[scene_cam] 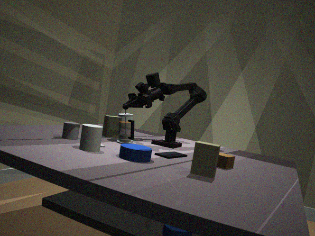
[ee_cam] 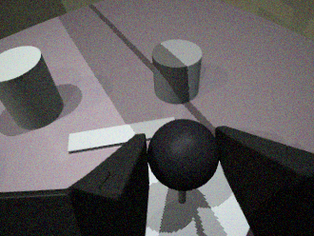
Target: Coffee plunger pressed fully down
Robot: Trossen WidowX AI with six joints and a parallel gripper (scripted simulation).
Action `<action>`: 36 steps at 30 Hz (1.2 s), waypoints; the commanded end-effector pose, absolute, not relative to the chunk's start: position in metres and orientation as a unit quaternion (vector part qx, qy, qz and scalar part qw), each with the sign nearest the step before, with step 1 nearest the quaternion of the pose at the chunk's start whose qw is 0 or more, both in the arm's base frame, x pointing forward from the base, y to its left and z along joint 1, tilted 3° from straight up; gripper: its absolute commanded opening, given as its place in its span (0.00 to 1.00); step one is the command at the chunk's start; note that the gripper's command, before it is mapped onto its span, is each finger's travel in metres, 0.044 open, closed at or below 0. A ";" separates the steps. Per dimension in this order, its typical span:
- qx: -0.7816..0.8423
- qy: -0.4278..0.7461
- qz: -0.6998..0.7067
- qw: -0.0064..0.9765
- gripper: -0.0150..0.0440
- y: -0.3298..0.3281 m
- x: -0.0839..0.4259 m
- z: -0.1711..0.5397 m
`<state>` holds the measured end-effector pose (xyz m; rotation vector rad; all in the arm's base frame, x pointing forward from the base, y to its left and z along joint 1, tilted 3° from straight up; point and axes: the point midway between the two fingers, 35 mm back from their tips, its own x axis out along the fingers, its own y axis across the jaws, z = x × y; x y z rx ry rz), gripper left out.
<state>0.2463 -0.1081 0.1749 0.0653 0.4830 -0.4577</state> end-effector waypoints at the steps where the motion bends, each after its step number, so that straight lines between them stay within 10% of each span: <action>1: 0.031 0.256 -0.224 0.940 0.46 -0.109 0.246 0.164; 36: 0.032 0.247 -0.224 0.942 0.46 -0.110 0.250 0.169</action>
